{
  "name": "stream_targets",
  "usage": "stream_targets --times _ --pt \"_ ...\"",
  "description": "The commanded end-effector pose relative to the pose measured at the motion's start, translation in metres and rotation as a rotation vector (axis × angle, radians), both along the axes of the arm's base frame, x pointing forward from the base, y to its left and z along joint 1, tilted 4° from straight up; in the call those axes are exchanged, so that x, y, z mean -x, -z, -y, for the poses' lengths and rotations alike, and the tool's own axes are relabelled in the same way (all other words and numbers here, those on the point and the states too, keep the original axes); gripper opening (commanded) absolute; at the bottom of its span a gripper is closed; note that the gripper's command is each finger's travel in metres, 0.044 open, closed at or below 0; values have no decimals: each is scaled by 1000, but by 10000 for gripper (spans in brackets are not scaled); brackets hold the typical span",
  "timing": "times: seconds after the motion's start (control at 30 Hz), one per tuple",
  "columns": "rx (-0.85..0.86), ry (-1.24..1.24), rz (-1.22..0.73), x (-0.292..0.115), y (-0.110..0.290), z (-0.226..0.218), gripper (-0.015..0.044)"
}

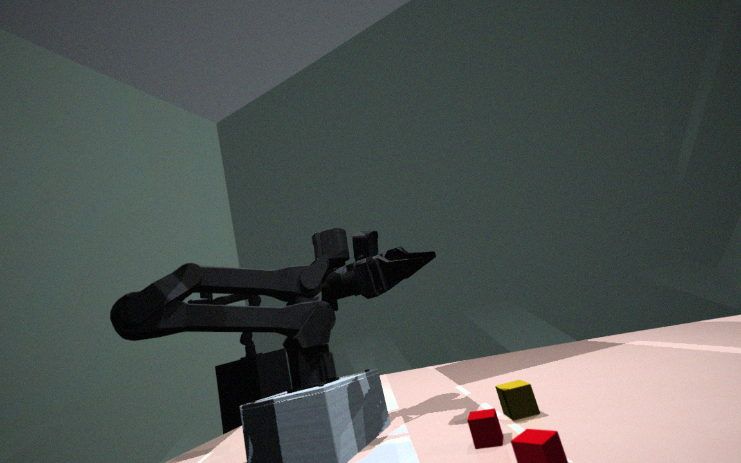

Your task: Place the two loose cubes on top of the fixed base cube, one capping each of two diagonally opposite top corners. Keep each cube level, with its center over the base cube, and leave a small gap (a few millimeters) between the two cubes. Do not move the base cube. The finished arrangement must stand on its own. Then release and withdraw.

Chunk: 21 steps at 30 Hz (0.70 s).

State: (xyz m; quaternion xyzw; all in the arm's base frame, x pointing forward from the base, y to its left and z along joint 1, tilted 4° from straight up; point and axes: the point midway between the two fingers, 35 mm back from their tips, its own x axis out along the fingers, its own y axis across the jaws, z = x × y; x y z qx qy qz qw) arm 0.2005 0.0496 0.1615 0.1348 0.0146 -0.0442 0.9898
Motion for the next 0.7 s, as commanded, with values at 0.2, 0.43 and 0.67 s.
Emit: stream_targets --times 0.2,0.43,0.67 --pt "113 23 -99 -12 -8 4 265" --pt "228 48 -249 -30 -12 10 265" --pt "305 69 -422 -51 -10 20 265"
